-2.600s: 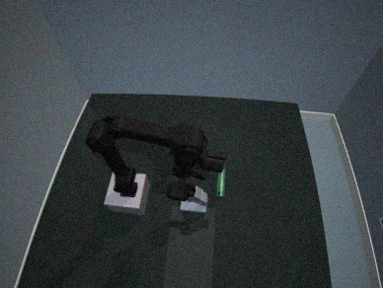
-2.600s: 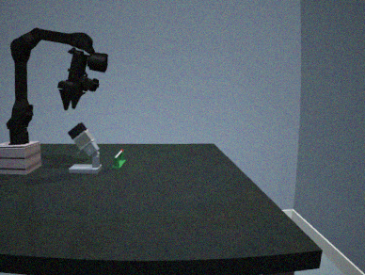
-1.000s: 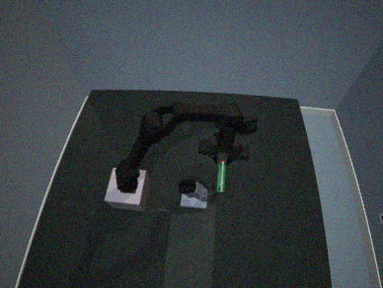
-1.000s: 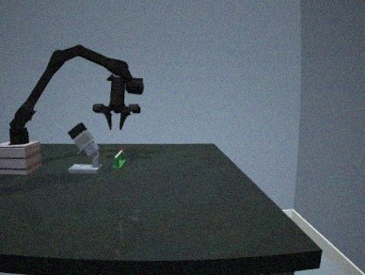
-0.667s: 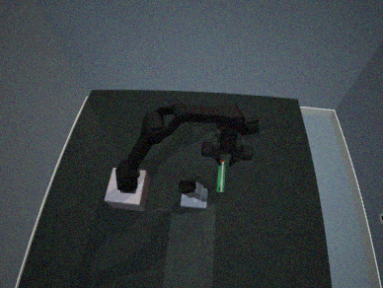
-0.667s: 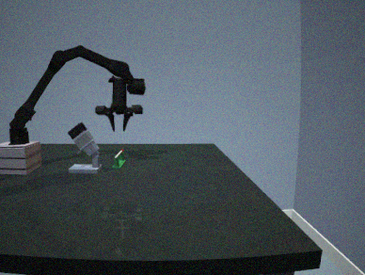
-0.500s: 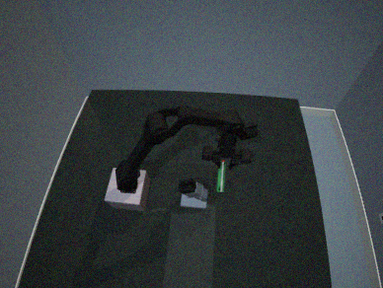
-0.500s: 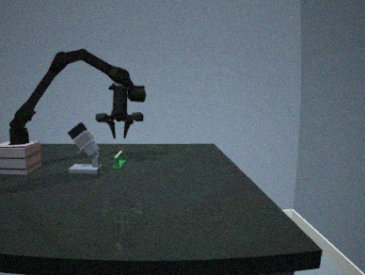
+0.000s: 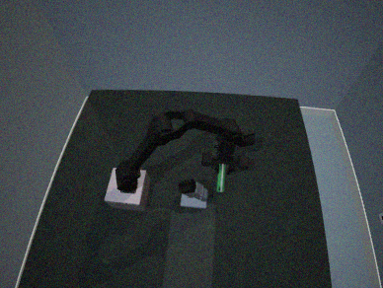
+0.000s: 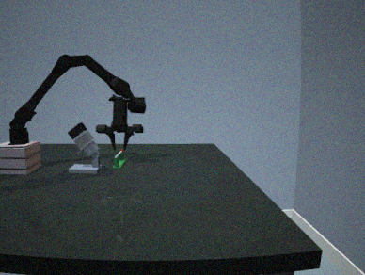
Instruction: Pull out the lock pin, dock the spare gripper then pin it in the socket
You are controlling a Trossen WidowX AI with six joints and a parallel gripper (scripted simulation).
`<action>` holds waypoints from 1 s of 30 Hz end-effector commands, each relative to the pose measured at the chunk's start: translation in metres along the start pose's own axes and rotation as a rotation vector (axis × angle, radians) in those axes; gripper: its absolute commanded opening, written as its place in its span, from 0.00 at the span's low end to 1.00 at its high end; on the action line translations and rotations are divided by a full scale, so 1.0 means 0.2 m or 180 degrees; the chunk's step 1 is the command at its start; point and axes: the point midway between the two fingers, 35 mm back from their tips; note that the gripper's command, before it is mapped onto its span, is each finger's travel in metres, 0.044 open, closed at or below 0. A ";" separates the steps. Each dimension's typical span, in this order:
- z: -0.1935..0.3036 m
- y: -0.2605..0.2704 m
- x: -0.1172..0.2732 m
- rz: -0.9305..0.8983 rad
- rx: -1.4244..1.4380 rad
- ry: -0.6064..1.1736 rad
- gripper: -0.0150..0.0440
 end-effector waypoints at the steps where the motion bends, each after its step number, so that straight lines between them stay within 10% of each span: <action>1: 0.00 0.01 -0.05 -0.0018 0.0024 0.0026 0.56; 30: -0.04 0.02 -0.23 -0.0019 0.0024 0.0026 0.51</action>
Point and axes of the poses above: the point midway between the two fingers, 35 mm back from their tips, its own x axis back along the fingers, its own y axis across the jaws, z = x × y, and after that the axes turned 15 degrees about -x, right-handed
